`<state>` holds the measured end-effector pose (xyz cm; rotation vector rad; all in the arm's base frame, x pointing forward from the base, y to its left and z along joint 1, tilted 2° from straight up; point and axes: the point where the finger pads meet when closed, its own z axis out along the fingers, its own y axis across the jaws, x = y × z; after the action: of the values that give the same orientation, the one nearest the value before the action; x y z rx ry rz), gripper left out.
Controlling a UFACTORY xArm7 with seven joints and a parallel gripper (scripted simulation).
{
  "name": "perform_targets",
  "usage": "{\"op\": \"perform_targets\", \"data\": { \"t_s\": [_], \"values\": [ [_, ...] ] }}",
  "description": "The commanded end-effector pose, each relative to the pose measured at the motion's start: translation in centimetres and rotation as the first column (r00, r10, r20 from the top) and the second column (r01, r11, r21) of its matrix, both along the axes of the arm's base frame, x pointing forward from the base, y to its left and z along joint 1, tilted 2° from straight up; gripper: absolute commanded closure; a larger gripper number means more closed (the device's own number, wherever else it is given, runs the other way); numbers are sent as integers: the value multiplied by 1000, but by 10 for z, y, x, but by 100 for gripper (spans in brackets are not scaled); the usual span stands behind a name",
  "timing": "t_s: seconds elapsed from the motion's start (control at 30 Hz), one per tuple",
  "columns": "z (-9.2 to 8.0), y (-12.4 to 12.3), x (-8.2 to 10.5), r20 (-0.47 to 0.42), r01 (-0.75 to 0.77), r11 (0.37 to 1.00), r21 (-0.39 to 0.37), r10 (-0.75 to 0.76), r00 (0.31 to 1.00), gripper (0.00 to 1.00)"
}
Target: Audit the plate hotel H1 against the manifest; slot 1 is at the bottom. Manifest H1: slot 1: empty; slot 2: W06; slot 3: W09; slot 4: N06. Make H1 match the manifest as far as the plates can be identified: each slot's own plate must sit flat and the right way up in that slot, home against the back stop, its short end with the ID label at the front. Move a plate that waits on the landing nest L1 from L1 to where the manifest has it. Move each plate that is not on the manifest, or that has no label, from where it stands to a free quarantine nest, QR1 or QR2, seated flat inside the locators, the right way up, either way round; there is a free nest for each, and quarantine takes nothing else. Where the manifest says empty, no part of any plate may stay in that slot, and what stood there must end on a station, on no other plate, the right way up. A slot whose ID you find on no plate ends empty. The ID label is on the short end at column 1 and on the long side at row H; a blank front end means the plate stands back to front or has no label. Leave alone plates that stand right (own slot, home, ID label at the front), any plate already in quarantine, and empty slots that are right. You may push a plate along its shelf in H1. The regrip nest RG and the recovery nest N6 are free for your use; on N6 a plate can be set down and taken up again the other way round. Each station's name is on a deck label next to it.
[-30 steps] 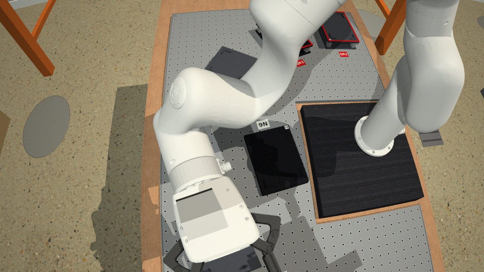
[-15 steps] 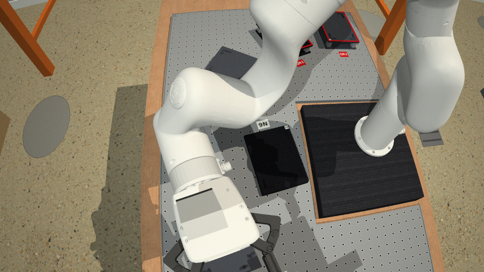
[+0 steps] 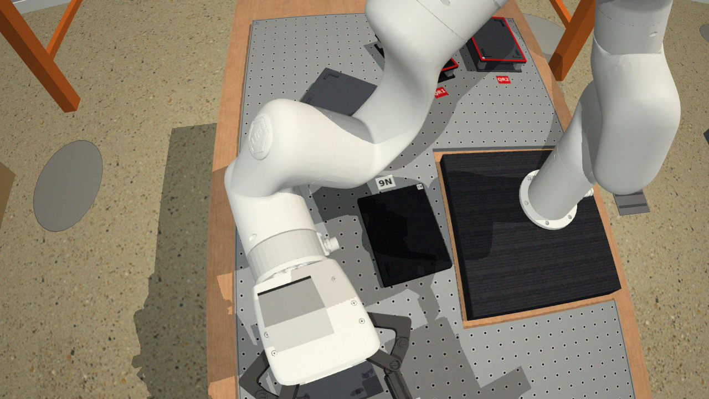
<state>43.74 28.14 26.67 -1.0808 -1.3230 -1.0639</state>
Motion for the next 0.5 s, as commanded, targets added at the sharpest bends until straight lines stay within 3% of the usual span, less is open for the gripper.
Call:
{"op": "perform_targets", "data": {
  "t_s": [0.0,0.47],
  "values": [
    [2,0,0,4,0,1000,0,0,1000,0],
    [2,-29,6,4,-1,1000,0,1,1000,0]
  ]
}}
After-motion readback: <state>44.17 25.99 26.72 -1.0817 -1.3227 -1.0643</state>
